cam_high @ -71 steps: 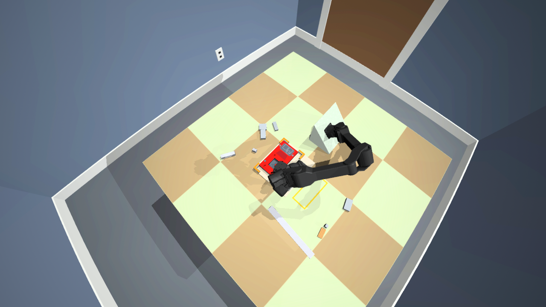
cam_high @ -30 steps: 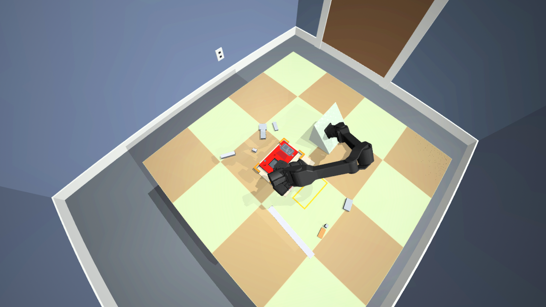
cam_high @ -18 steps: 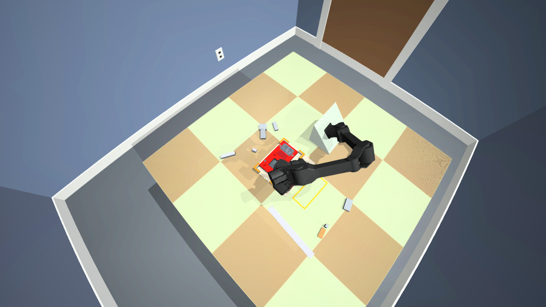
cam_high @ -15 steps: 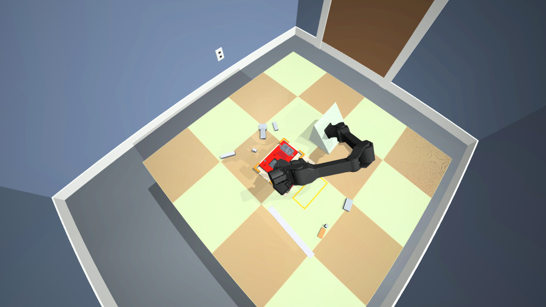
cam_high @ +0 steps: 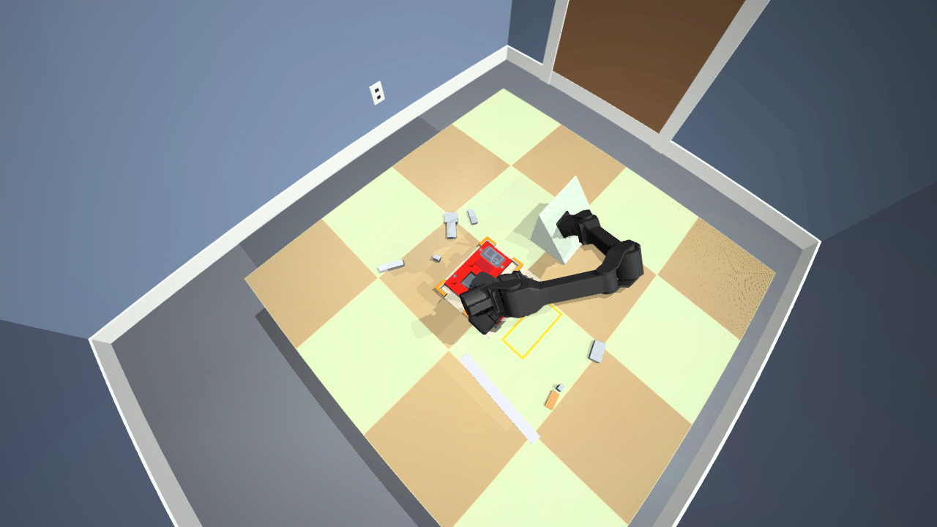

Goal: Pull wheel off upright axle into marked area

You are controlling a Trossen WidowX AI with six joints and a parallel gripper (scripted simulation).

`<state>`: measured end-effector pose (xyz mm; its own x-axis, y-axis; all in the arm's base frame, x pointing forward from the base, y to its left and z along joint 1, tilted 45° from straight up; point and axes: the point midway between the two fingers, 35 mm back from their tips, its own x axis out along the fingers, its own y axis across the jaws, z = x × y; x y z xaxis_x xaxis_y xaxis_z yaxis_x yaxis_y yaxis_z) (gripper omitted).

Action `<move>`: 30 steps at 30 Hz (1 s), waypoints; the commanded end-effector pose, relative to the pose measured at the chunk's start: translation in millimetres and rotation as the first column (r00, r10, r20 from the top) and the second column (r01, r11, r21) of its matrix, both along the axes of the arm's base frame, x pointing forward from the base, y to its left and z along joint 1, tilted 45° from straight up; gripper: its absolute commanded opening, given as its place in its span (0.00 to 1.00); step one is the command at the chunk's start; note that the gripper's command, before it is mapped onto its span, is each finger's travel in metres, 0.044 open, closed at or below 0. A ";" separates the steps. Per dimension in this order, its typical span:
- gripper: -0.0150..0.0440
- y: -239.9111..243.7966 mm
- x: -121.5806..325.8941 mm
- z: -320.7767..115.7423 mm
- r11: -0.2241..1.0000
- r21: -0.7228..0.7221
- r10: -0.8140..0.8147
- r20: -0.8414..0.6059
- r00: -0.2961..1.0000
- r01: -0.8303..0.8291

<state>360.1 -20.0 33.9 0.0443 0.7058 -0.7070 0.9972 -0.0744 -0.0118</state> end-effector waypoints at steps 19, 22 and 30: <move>0.25 -8.2 -7.2 34.7 1.000 -0.002 -0.002 -0.001 1.000 0.002; 0.25 -1.9 -10.8 42.1 1.000 -0.003 -0.001 -0.001 1.000 0.001; 0.25 14.7 -21.7 60.9 1.000 -0.003 -0.001 -0.001 1.000 0.001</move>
